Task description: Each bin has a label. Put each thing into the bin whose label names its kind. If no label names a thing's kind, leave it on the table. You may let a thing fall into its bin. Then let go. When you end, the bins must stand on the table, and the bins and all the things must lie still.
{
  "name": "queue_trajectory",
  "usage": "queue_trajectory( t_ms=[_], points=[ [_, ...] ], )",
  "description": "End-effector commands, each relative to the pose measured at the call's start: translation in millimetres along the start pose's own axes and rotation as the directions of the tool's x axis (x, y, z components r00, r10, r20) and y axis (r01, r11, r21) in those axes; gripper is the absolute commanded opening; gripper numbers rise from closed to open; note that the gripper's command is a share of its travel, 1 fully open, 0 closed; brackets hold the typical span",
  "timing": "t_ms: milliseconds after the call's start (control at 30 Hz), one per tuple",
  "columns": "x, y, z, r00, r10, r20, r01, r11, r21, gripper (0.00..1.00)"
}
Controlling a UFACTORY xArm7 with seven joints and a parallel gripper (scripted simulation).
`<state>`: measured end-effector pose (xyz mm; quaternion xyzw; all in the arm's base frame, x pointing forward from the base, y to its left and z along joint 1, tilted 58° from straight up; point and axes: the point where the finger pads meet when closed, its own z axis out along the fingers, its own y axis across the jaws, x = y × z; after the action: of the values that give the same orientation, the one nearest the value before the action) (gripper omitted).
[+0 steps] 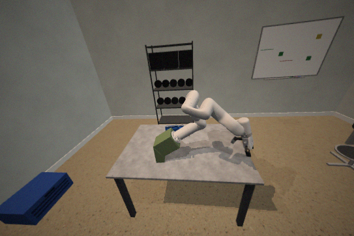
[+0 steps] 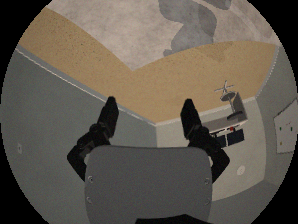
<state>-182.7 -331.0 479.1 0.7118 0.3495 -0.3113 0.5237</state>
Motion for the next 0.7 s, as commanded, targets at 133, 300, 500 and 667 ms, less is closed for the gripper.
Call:
queue_trajectory(
  t_ms=[133,300,500,667],
  points=[
    [-2,0,-1,1.000,0.000,0.003,0.000,1.000,0.000,1.00],
    [-2,0,-1,1.000,0.000,0.003,0.000,1.000,0.000,1.00],
    [-2,0,-1,1.000,0.000,0.003,0.000,1.000,0.000,1.00],
    [8,17,10,0.996,0.070,-0.052,-0.070,0.998,-0.003,0.07]
  ],
)
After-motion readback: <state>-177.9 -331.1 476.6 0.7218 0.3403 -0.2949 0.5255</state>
